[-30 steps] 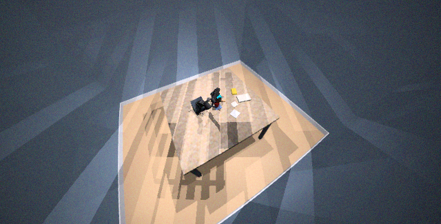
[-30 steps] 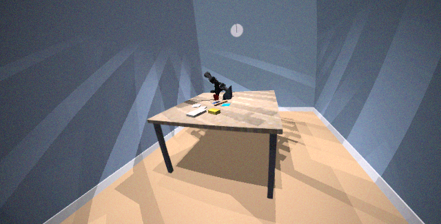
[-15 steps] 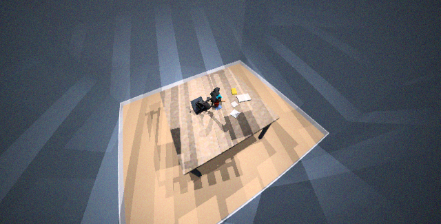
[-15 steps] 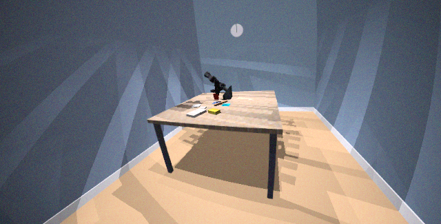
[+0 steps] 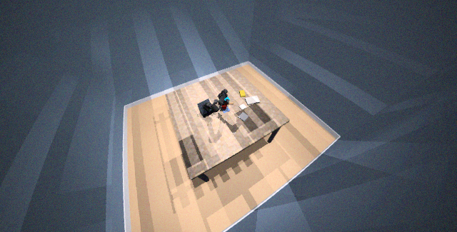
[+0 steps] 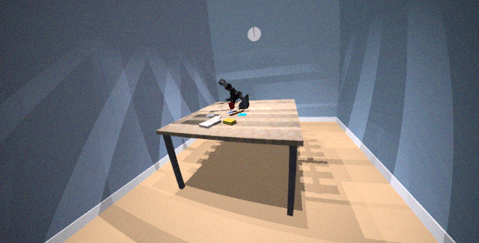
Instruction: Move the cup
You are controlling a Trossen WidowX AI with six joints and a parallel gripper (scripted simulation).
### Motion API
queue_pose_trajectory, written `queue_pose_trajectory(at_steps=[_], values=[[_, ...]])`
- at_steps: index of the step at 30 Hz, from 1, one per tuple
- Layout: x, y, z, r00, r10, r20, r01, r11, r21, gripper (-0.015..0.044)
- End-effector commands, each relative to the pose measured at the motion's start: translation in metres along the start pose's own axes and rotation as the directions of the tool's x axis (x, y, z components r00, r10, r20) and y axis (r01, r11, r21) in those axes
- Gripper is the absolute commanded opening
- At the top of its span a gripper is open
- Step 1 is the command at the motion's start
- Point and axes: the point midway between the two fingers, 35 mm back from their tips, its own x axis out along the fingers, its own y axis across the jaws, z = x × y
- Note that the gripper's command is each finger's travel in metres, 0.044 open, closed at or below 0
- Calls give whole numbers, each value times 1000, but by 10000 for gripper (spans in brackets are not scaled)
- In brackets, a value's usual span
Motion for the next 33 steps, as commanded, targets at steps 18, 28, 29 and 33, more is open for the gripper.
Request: queue_pose_trajectory(at_steps=[18, 28, 29, 33], values=[[-1, -2, 33, 1000, -2, 9, 2, 1000, 7, 0], [-1, -3, 49, 1000, -3, 10, 3, 1000, 9, 0], [-2, -3, 50, 1000, -3, 10, 3, 1000, 9, 0], [-2, -3, 57, 1000, -3, 11, 3, 1000, 9, 0]])
